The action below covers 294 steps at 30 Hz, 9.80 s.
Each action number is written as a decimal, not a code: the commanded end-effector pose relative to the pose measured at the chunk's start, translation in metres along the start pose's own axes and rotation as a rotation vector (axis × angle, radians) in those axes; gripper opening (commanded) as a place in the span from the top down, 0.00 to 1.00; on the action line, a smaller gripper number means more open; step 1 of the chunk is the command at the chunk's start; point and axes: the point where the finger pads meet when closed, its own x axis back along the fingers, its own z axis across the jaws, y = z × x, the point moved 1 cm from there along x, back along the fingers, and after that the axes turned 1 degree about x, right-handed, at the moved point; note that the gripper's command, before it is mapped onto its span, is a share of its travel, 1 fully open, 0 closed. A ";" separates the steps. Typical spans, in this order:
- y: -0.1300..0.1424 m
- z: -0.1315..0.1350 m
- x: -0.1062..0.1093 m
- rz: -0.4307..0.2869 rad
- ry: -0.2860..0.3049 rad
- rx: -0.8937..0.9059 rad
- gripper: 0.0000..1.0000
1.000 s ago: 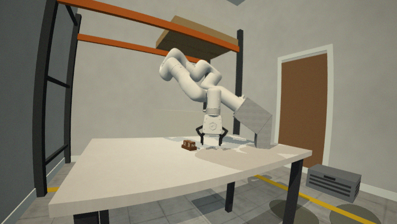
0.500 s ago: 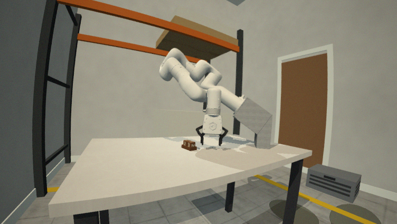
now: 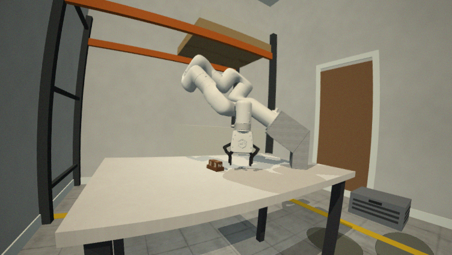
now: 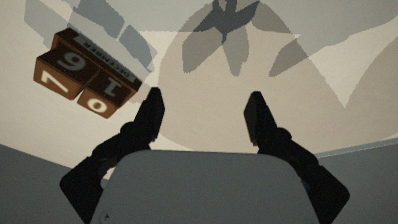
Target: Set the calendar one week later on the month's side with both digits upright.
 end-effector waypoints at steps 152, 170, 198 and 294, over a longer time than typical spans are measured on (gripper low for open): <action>0.103 -0.108 0.001 -0.002 0.002 -1.570 0.00; 0.103 -0.108 0.001 -0.002 0.002 -1.570 0.00; 0.103 -0.108 0.001 -0.002 0.002 -1.570 0.00; 0.054 -0.165 0.030 -0.001 0.003 -2.402 0.00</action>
